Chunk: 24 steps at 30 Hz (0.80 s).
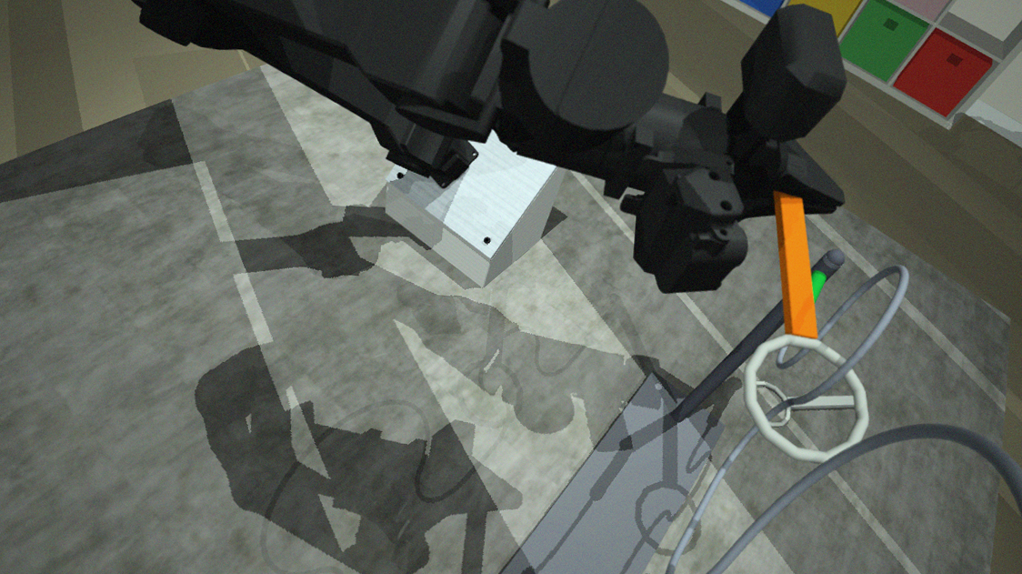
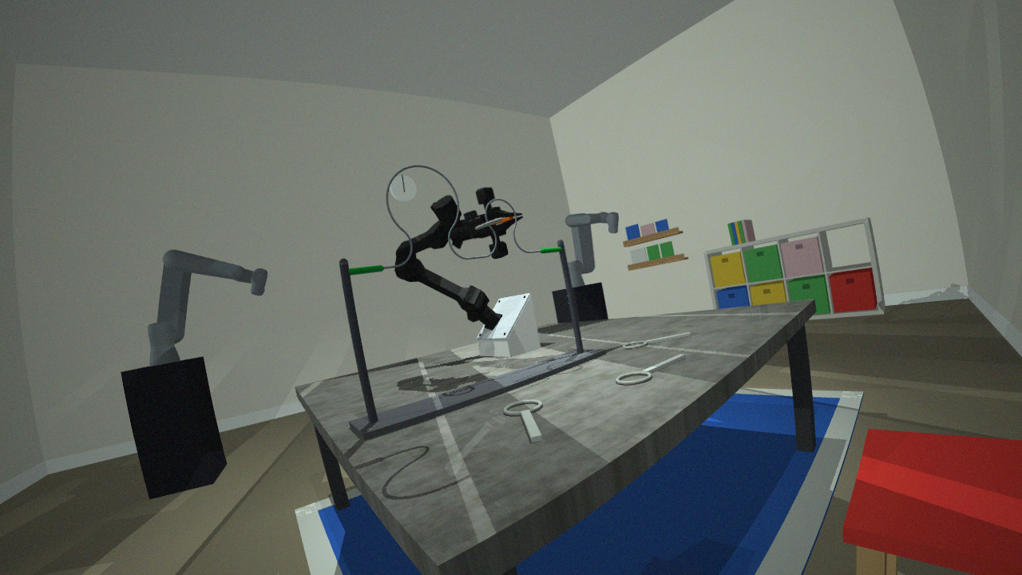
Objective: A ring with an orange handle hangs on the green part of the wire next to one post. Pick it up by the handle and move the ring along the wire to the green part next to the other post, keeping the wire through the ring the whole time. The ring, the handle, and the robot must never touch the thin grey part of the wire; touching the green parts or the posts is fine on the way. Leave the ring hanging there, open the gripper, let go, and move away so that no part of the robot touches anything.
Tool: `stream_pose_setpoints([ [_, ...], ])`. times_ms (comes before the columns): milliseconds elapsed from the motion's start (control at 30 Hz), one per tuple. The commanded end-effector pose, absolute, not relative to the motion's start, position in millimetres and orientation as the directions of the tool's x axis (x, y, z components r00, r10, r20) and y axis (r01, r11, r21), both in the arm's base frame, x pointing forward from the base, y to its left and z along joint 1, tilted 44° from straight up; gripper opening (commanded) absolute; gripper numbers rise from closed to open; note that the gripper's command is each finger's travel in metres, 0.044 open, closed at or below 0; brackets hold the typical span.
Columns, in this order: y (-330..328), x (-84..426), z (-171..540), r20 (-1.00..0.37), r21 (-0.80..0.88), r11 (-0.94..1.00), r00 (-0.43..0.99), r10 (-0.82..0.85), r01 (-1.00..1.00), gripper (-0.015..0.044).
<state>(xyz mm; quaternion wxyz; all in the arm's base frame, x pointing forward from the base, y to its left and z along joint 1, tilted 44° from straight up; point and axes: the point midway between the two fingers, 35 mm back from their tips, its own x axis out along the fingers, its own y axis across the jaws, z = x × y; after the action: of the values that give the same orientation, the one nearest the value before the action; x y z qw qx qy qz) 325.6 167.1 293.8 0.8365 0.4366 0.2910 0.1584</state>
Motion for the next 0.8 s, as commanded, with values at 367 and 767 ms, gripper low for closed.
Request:
stream_pose_setpoints([
  [367, 159, 328, 286, -0.405, 0.687, 0.725, 0.802, 0.44, -0.051, -0.015],
  [767, 146, 331, 275, -0.456, 0.505, 0.86, 0.823, 0.338, -0.074, -0.015],
])
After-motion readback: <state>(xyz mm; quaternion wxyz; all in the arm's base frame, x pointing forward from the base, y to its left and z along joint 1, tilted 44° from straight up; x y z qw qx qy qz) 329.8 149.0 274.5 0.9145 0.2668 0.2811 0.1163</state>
